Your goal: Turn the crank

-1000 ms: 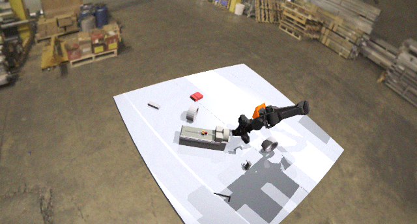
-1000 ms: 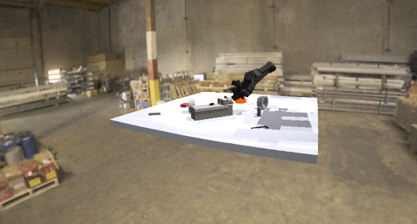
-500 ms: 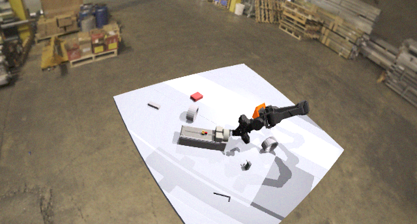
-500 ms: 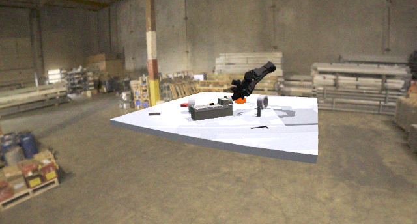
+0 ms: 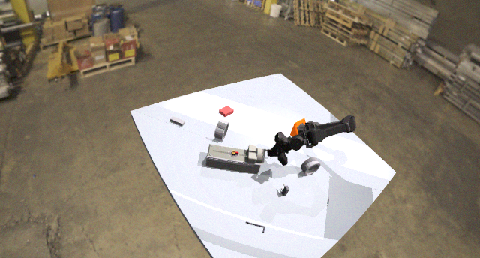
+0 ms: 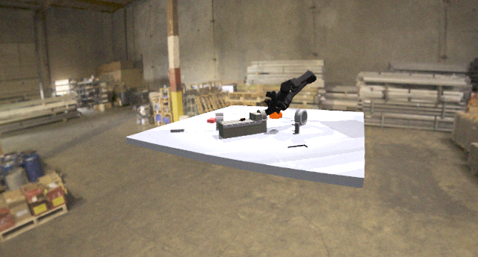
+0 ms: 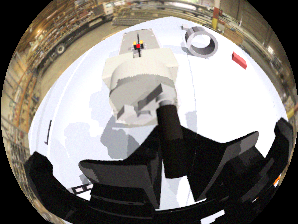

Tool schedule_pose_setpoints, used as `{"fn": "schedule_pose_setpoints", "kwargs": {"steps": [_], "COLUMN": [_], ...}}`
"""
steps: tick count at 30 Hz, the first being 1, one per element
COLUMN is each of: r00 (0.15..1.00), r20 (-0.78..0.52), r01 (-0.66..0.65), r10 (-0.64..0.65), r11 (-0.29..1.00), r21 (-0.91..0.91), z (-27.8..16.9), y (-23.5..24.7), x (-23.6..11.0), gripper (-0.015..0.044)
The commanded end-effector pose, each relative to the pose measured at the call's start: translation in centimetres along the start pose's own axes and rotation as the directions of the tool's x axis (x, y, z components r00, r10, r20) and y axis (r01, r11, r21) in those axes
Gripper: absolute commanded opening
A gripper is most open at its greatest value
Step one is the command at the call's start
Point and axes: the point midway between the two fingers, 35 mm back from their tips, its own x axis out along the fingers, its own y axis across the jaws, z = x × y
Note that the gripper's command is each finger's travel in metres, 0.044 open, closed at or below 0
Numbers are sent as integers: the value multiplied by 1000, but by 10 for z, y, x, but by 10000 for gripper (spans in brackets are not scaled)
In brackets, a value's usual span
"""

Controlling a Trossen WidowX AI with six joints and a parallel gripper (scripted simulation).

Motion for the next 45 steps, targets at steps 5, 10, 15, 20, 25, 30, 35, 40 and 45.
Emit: {"fn": "schedule_pose_setpoints", "kwargs": {"steps": [5,10,15,20,25,30,35,40,45], "r00": [1000,1000,1000,1000,1000,1000,1000,1000,1000], "r20": [14,14,14,14,14,14,14,14,14], "r01": [-18,-18,-18,-18,-18,-18,-18,-18,-18], "r10": [18,18,18,18,18,18,18,18,18], "r11": [1000,1000,1000,1000,1000,1000,1000,1000,1000], "r21": [-3,-3,-3,-3,-3,-3,-3,-3,-3], "z": [4,4,4,4,5,5,5,5,5], "y": [8,9,9,10,11,11,12,12,13], "x": [-5,-5,-5,-5,-5,-5,-6,-6,-6], "gripper": [0,0,0,0,0,0,0,0,0]}}
